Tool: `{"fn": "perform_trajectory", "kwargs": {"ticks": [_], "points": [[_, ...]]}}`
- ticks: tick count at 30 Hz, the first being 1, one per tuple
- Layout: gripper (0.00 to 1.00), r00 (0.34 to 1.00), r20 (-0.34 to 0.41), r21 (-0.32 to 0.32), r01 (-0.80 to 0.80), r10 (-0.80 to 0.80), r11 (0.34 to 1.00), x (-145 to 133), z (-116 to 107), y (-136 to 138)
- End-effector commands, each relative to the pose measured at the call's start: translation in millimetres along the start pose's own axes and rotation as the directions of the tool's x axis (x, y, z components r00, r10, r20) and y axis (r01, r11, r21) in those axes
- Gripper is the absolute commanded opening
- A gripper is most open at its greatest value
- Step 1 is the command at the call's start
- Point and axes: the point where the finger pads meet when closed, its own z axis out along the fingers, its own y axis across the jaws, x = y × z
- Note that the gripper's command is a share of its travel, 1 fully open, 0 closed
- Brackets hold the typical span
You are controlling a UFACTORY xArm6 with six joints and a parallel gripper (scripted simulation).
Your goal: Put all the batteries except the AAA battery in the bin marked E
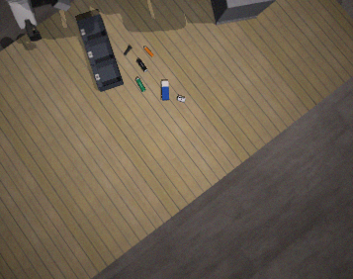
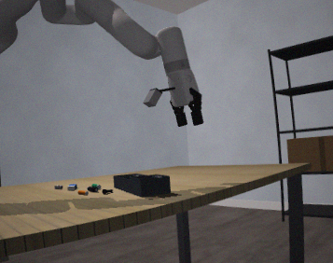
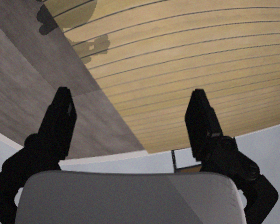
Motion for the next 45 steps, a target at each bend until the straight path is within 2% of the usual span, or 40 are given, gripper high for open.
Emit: {"fn": "perform_trajectory", "kwargs": {"ticks": [1, 17, 18, 20, 23, 24, 26, 28, 32, 34, 36, 45], "points": [[1.0, 1.0, 0.005, 0.001, 0.001, -0.001, 1.0, -2, -2, 0], [1.0, 1.0, 0.005, 0.001, 0.001, -0.001, 1.0, -2, -2, 0], [0.07, 1.0, 0.005, 0.001, 0.001, -0.001, 1.0, -4, -10, 0], [0.07, 1.0, 0.005, 0.001, 0.001, -0.001, 1.0, -7, -27, 1], [0.07, 1.0, 0.005, 0.001, 0.001, -0.001, 1.0, -8, -29, 1], [0.07, 0.999, 0.006, 0.006, -0.049, 0.049, 0.999, -1, -30, 6], [0.07, 0.999, 0.004, 0.005, 0.051, -0.051, 0.999, -2, -31, 18], [0.07, 0.989, 0.002, 0.004, 0.148, -0.148, 0.989, -2, -32, 18], [0.07, 0.964, -0.006, 0.002, 0.267, -0.267, 0.964, 3, -33, 27], [0.07, 0.964, -0.006, 0.002, 0.267, -0.267, 0.964, 3, -33, 27], [0.07, 0.926, -0.012, -0.002, 0.379, -0.379, 0.926, 12, -35, 41], [0.07, 0.783, -0.026, -0.016, 0.621, -0.621, 0.784, 25, -37, 60]]}}
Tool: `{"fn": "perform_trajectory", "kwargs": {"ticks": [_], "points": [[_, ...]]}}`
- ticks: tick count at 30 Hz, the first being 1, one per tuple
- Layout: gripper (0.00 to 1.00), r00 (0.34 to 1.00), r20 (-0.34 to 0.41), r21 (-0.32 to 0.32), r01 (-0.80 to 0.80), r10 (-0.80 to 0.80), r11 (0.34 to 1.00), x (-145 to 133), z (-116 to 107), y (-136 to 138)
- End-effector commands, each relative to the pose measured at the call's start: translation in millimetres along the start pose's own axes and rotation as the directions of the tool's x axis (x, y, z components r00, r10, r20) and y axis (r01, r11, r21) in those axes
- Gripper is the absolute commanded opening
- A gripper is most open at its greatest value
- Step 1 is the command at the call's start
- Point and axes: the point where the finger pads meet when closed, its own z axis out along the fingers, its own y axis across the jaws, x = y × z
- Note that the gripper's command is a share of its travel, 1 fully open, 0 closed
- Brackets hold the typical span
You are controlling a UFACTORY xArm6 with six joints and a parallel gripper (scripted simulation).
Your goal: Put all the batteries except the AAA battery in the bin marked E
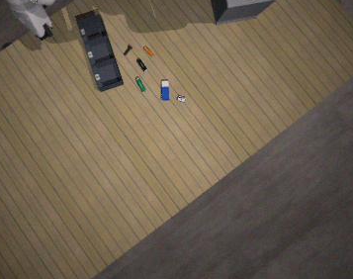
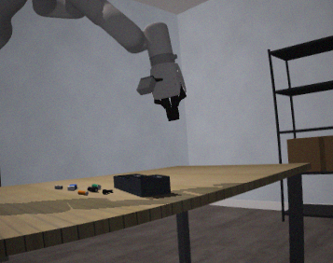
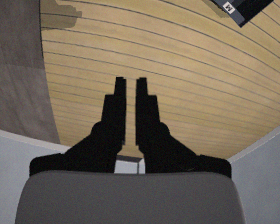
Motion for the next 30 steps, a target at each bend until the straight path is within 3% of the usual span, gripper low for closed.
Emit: {"fn": "perform_trajectory", "kwargs": {"ticks": [1, 6, 7, 15, 21, 23, 24, 30], "points": [[0.07, 0.988, 0.009, 0.0, 0.157, -0.157, 0.988, 0, -4, 16], [0.07, 0.967, 0.001, -0.004, 0.254, -0.254, 0.967, 2, -5, 28], [0.07, 0.938, 0.0, -0.008, 0.348, -0.348, 0.937, 3, -6, 36], [0.07, 0.827, -0.006, -0.021, 0.561, -0.562, 0.827, 7, -9, 58], [0.07, 0.696, -0.008, -0.037, 0.718, -0.718, 0.695, 15, -12, 85], [0.07, 0.696, -0.008, -0.037, 0.718, -0.718, 0.695, 15, -12, 85], [0.07, 0.631, -0.005, -0.04, 0.775, -0.776, 0.631, 18, -12, 93], [0.07, 0.475, 0.001, -0.053, 0.879, -0.88, 0.474, 23, -14, 106]]}}
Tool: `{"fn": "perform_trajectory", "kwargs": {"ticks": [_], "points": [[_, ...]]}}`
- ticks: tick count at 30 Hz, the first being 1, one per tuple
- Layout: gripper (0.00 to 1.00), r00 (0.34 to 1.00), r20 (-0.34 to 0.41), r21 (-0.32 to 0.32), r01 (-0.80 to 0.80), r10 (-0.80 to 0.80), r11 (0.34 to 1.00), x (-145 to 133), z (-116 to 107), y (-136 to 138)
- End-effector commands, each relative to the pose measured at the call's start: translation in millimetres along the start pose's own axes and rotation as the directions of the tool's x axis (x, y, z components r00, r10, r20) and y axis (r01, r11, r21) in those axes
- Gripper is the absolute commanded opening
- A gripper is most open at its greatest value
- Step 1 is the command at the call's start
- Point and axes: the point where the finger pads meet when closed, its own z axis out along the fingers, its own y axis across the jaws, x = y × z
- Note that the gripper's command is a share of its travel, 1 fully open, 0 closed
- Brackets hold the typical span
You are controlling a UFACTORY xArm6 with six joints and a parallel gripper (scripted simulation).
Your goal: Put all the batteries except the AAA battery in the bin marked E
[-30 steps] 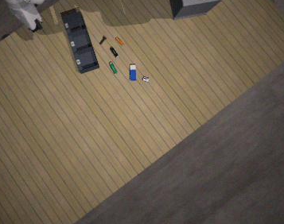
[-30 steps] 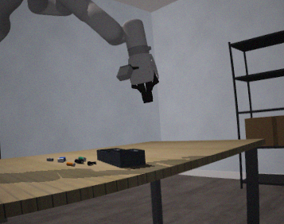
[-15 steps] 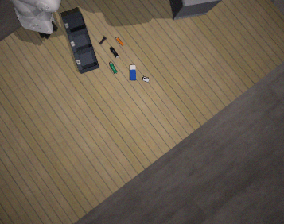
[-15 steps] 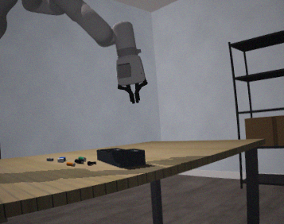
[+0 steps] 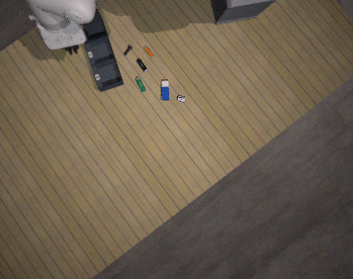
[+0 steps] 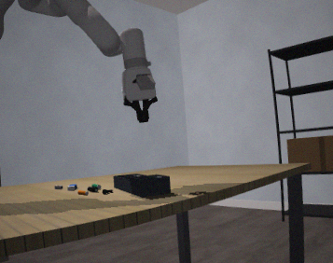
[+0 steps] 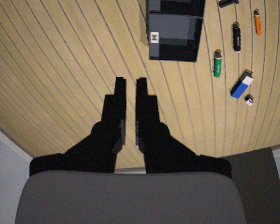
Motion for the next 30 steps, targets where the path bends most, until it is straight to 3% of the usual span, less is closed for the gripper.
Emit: {"fn": "perform_trajectory", "kwargs": {"ticks": [1, 8, 10, 12, 18, 25, 27, 30], "points": [[0.07, 0.988, 0.007, 0.006, 0.157, -0.157, 0.988, -10, -3, 13], [0.07, 0.925, 0.007, -0.008, 0.381, -0.381, 0.925, -21, -4, 32], [0.07, 0.925, 0.007, -0.008, 0.381, -0.381, 0.925, -21, -4, 32], [0.07, 0.874, 0.009, -0.013, 0.486, -0.486, 0.874, -26, -5, 41], [0.07, 0.767, 0.015, -0.022, 0.642, -0.642, 0.766, -34, -6, 59], [0.07, 0.597, 0.027, -0.032, 0.802, -0.802, 0.596, -45, -7, 86], [0.07, 0.597, 0.027, -0.032, 0.802, -0.802, 0.596, -45, -7, 86], [0.07, 0.477, 0.037, -0.035, 0.879, -0.878, 0.476, -49, -8, 97]]}}
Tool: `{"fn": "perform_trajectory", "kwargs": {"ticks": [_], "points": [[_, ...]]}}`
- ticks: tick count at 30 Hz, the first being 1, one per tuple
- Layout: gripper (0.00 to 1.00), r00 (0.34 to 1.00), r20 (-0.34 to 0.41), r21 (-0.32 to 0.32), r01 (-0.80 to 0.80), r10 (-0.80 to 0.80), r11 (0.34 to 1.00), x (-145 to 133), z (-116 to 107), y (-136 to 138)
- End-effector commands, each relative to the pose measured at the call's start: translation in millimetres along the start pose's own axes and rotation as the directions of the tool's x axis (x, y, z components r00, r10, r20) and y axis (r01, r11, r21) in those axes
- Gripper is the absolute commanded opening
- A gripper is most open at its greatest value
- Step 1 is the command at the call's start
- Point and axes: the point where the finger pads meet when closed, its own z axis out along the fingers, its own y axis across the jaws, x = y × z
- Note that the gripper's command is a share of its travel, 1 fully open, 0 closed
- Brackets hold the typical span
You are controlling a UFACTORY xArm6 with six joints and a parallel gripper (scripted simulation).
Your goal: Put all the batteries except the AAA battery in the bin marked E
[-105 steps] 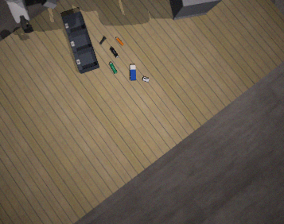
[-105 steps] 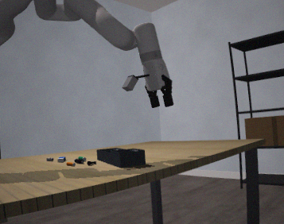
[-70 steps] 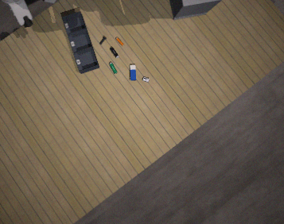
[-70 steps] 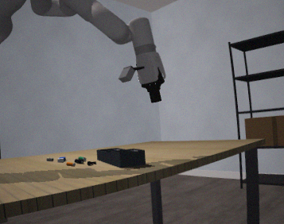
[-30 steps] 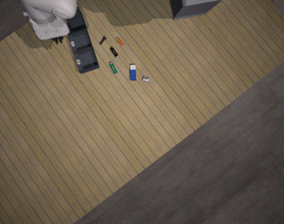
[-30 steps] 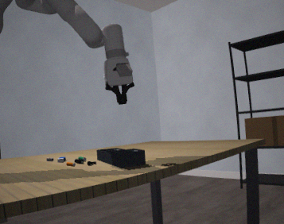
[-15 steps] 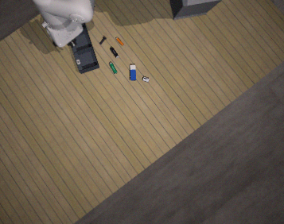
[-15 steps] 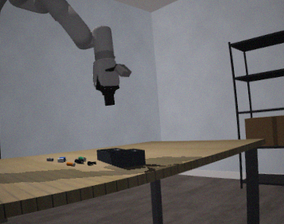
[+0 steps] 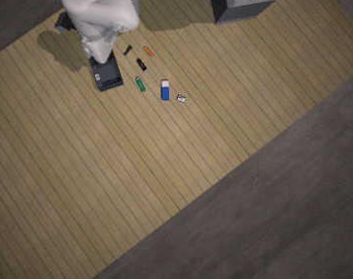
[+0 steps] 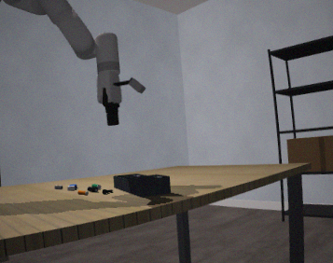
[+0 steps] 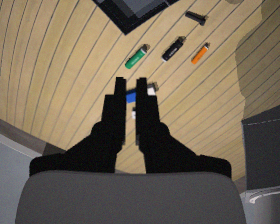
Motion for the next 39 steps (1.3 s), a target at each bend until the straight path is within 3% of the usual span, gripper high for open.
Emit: {"fn": "perform_trajectory", "kwargs": {"ticks": [1, 12, 14, 22, 28, 37, 39], "points": [[0.07, 0.988, 0.001, 0.007, 0.157, -0.157, 0.988, -17, -2, 5], [0.07, 0.864, 0.016, -0.003, 0.503, -0.503, 0.864, -47, -1, 17], [0.07, 0.864, 0.016, -0.003, 0.503, -0.503, 0.864, -47, -1, 17], [0.07, 0.677, 0.035, -0.008, 0.736, -0.735, 0.677, -81, 0, 34], [0.07, 0.531, 0.044, -0.001, 0.847, -0.846, 0.531, -92, 1, 41], [0.07, 0.531, 0.044, -0.001, 0.847, -0.846, 0.531, -92, 1, 41], [0.07, 0.613, 0.044, -0.006, 0.79, -0.789, 0.613, -78, 9, 46]]}}
